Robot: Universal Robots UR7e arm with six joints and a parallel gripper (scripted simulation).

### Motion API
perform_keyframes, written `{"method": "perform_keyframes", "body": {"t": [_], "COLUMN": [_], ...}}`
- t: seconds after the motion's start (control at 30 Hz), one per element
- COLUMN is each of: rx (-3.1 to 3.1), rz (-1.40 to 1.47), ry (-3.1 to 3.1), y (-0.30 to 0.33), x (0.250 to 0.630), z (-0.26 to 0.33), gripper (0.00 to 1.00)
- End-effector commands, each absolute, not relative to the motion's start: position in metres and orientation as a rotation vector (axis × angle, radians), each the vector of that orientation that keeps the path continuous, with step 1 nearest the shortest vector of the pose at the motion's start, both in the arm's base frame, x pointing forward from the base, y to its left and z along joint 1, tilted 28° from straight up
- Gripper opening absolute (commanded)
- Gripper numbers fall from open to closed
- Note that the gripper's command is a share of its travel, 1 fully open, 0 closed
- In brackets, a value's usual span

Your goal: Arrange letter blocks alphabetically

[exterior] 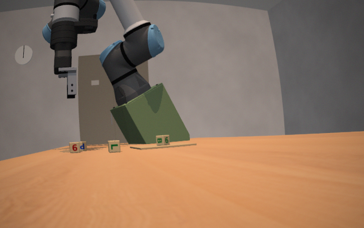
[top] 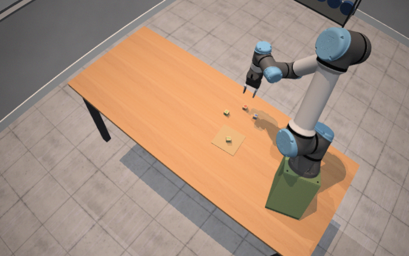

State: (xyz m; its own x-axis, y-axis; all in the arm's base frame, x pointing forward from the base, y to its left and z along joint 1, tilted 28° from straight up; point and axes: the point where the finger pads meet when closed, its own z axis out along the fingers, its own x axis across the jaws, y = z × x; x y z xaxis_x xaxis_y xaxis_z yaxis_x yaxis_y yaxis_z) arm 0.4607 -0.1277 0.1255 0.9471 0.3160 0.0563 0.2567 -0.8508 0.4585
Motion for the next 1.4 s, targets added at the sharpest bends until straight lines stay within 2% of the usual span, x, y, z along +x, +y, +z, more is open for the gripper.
{"method": "perform_keyframes", "body": {"t": [0.0,1.37], "rx": [2.642,2.69], "rz": [0.177,0.244], "ry": [0.412,0.111], "y": [-0.128,-0.112], "x": [0.461,0.467], "z": [0.125,0.114], "gripper": [1.0,1.0]}}
